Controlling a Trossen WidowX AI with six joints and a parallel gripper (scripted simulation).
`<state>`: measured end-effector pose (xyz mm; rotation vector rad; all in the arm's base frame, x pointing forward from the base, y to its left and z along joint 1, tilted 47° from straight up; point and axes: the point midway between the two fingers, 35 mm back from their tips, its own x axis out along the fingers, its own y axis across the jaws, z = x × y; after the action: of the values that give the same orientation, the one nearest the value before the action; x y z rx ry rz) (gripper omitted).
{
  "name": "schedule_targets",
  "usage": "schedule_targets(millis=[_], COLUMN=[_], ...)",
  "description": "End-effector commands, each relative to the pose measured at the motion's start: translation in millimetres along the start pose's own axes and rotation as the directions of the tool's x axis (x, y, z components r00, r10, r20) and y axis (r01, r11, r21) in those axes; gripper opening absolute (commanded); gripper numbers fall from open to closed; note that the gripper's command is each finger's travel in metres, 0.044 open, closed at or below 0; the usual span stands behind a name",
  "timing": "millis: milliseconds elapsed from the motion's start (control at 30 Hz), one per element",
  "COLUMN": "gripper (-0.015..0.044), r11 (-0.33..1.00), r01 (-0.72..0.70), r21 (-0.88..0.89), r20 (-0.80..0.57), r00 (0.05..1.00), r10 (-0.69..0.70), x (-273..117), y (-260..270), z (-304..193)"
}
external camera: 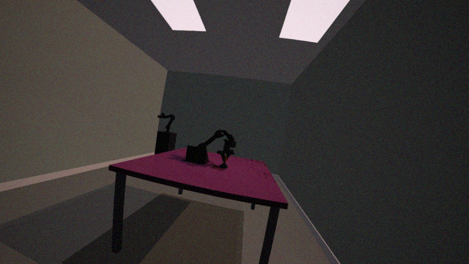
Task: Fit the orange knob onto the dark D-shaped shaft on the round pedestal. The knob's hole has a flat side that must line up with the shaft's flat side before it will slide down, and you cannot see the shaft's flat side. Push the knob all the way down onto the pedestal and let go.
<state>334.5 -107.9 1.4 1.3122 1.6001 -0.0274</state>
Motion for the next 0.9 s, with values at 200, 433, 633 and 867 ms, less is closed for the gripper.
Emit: schedule_targets(millis=[200,433,633,867], gripper=[0.0,0.0,0.0,0.0], r11=[0.998,0.998,0.998,0.998], r01=[0.002,0.002,0.002,0.002], r21=[0.067,0.067,0.067,0.067], r20=[0.0,0.0,0.0,0.0], r00=[1.0,1.0,1.0,1.0], r10=[-0.002,-0.002,-0.002,-0.002], x=[3.9,3.9,3.9,2.8], y=[-0.7,-0.3,0.0,0.1], z=[0.2,0.4,0.4,0.2])
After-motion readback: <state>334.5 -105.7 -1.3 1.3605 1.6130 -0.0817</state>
